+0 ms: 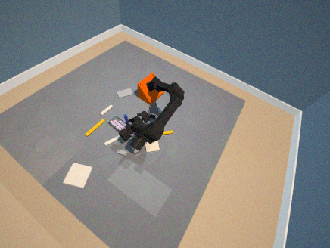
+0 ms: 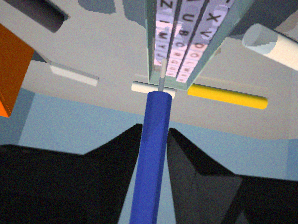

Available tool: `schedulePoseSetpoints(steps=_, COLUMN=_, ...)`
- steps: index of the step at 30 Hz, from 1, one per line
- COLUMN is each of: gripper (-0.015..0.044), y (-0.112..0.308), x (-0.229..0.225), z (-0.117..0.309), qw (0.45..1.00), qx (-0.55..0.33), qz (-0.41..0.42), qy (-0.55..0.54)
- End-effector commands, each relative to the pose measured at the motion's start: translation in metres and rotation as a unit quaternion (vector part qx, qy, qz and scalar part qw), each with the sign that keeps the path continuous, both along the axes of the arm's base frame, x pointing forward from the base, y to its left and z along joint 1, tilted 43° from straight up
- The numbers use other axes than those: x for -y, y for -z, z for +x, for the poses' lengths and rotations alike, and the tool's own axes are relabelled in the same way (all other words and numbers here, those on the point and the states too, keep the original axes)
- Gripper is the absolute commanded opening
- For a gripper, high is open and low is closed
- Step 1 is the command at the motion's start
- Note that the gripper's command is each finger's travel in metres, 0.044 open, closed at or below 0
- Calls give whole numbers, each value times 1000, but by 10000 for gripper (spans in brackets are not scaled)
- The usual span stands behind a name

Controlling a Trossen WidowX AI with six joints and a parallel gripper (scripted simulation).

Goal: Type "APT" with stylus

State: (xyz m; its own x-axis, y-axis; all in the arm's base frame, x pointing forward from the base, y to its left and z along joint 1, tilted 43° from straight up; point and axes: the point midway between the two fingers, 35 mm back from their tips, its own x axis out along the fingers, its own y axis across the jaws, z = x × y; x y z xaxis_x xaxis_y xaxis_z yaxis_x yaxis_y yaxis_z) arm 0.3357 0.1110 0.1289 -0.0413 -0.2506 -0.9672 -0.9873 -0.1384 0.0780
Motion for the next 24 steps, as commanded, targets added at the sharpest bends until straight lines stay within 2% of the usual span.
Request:
schedulePoseSetpoints(steps=1, gripper=0, y=-21, x=-7, z=3, qw=999, qx=45, qz=-15, qy=11)
schedulePoseSetpoints(steps=7, gripper=0, y=-20, x=-8, z=3, qw=999, qx=45, qz=-15, qy=11)
schedulePoseSetpoints(steps=14, gripper=0, y=4, x=-31, z=-1, qw=999, qx=45, qz=-14, qy=11)
schedulePoseSetpoints(steps=24, gripper=0, y=5, x=-31, z=-1, qw=999, qx=45, qz=-14, qy=11)
